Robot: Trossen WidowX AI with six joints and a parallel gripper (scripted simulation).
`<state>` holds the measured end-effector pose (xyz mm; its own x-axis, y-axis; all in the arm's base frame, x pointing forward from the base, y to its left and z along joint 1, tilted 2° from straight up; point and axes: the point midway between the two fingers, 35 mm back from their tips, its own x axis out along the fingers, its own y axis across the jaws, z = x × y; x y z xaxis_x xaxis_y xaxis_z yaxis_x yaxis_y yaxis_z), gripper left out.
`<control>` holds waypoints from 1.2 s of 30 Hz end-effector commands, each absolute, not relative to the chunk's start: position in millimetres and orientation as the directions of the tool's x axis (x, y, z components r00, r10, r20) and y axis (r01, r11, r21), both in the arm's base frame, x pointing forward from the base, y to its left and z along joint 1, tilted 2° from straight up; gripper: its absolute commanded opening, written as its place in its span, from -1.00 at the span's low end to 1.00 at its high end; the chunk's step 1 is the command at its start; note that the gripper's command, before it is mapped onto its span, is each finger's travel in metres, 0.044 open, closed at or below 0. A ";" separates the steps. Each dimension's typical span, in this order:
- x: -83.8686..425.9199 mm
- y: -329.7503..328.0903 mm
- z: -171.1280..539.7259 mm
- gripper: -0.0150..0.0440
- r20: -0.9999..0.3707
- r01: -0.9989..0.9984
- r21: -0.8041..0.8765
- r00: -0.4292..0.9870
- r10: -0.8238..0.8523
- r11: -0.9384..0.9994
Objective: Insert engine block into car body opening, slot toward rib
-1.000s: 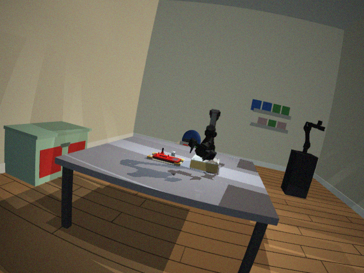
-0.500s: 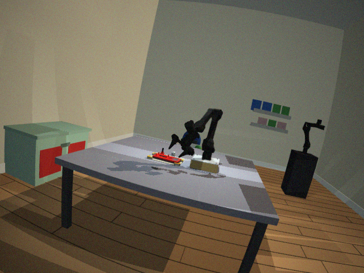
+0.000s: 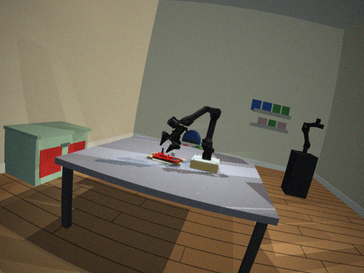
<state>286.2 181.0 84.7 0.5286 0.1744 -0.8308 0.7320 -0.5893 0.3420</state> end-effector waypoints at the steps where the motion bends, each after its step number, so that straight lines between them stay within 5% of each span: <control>1: 304.1 145.1 83.1 1.00 -0.869 0.692 0.312 0.485 0.099 -0.651; 25: 298.5 -91.8 103.5 1.00 -0.995 0.215 0.060 0.086 -0.042 -0.975; 36: 293.8 -98.1 58.7 1.00 -0.998 0.175 0.041 0.063 -0.030 -0.984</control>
<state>298.5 -98.9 90.7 0.0987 -0.0470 -0.9940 0.1806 -0.9815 0.0643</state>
